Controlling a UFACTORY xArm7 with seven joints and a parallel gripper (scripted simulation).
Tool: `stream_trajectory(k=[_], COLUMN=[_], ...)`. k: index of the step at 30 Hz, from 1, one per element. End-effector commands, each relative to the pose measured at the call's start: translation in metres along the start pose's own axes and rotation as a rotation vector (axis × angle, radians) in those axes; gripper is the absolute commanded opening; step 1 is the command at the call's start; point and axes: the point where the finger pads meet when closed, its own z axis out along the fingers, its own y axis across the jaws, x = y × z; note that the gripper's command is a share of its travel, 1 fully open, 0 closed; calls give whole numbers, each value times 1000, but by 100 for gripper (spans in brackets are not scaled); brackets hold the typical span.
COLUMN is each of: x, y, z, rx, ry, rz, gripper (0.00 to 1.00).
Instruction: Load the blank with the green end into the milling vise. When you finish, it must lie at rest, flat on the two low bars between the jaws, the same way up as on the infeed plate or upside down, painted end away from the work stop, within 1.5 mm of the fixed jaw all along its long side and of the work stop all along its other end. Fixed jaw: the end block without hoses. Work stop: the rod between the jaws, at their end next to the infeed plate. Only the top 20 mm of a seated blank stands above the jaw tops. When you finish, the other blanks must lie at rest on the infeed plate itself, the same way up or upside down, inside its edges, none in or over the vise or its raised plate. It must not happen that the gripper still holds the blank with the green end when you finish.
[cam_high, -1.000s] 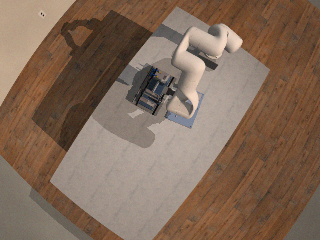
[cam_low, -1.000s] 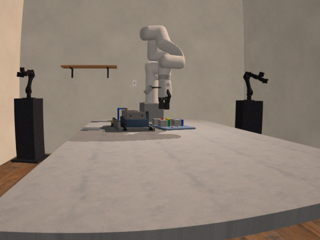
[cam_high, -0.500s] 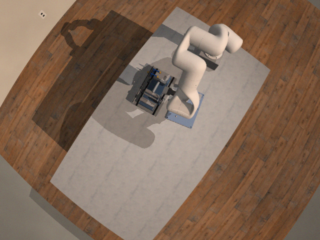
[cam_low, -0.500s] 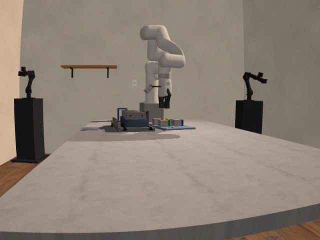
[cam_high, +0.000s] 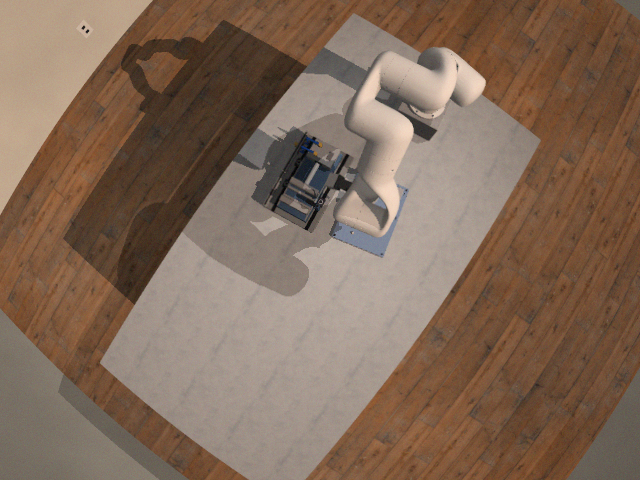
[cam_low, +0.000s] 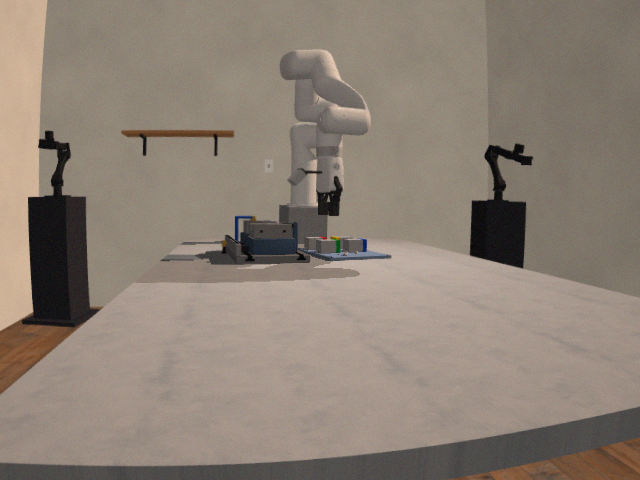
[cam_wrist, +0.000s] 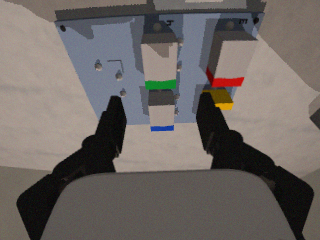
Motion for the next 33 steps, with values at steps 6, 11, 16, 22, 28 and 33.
stream_trajectory(k=[6,11,16,22,28,33], x=[0,0,0,0,0,0], y=[-1,-1,-1,-1,-1,-1], z=[-2,-2,-3,3,21,27], rx=[3,3,3,3,3,3], ry=[1,1,1,1,1,1], rz=[0,0,0,0,0,0], gripper=[75,75,75,75,75,75])
